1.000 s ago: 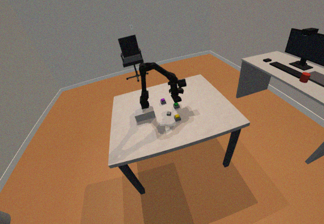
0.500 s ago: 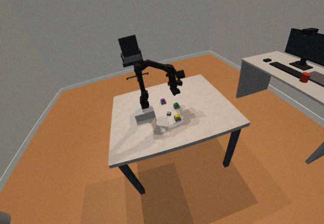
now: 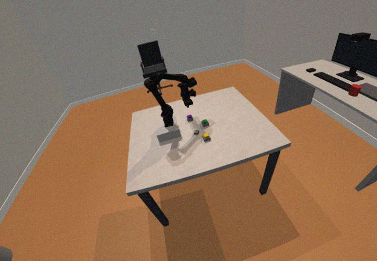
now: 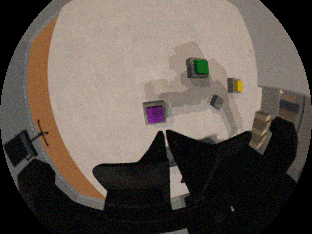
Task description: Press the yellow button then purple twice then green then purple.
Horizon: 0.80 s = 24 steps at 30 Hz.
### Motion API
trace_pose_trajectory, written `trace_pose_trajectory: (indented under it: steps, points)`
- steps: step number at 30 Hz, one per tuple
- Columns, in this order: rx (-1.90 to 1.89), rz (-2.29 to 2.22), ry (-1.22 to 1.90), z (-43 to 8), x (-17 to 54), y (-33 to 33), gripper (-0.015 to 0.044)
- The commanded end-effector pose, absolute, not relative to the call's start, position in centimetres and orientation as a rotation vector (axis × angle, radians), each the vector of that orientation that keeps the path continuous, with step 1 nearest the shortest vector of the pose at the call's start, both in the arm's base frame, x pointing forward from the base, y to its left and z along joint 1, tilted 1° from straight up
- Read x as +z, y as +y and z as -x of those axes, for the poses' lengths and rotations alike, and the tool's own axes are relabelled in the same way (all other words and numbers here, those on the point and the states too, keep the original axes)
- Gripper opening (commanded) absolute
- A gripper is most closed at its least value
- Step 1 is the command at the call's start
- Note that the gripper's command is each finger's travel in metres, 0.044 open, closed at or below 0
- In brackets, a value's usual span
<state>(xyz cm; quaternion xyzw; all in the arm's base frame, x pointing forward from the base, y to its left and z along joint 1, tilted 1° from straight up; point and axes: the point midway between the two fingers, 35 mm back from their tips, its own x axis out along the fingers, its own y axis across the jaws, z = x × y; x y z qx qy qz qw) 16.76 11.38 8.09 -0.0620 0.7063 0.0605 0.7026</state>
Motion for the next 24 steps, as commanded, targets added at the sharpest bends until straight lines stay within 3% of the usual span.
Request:
trace_pose_trajectory:
  steps: [1,4,24]
  points:
    - [0.128,0.13,1.573,-16.6,5.9,11.5,0.002]
    - [0.128,0.13,1.573,-16.4,2.3,11.4,0.002]
    - [0.128,0.13,1.573,-16.4,-0.4,11.4,0.002]
